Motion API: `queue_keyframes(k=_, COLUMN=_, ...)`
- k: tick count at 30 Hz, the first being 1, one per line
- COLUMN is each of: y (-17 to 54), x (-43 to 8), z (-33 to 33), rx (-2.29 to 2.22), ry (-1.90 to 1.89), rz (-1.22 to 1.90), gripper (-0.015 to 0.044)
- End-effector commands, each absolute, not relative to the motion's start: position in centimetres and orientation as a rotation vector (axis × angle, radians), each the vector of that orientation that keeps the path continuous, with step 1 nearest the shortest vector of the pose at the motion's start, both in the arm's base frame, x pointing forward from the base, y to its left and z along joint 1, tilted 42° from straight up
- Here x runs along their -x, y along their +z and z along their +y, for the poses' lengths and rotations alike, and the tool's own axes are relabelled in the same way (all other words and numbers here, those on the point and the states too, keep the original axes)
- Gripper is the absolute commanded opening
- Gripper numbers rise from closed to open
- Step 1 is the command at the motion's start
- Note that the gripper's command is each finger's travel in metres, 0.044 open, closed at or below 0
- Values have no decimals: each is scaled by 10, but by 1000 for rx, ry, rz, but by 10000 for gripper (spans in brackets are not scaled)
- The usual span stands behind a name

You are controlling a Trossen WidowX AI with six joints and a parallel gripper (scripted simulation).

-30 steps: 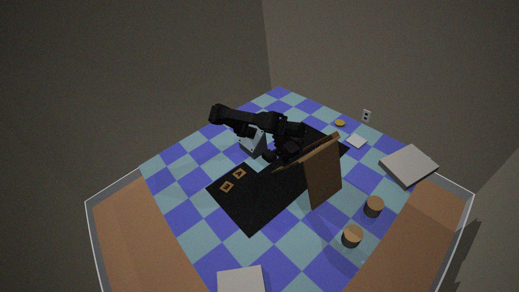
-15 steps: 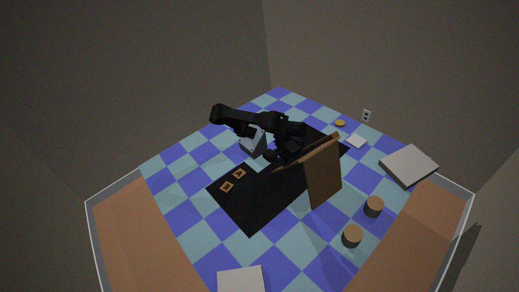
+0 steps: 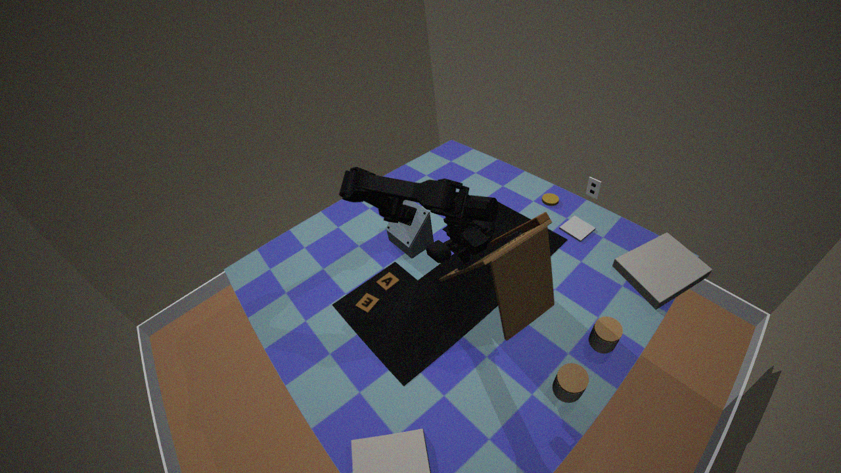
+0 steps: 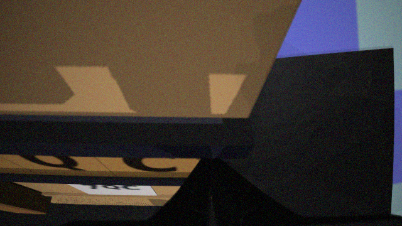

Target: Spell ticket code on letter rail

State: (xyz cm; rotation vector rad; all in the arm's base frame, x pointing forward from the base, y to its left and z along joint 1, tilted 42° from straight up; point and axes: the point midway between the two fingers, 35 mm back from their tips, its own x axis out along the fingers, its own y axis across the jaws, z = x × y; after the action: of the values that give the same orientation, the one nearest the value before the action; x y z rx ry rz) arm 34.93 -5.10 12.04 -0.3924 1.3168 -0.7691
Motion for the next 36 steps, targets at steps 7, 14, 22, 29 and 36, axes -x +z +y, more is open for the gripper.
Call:
queue_keyframes(k=7, y=124, x=-343, z=-45, rx=390, ry=-768, rz=1317, gripper=0)
queue_keyframes(k=14, y=127, x=-339, z=-40, rx=390, ry=-767, rz=1318, gripper=0)
queue_keyframes(k=22, y=131, x=-334, z=-36, rx=390, ry=-767, rz=1319, gripper=0)
queue_keyframes(k=29, y=133, x=-330, z=-32, rx=390, ry=-767, rz=1319, gripper=0)
queue_keyframes(k=36, y=130, x=-329, z=-3, rx=455, ry=-757, rz=1231, gripper=105)
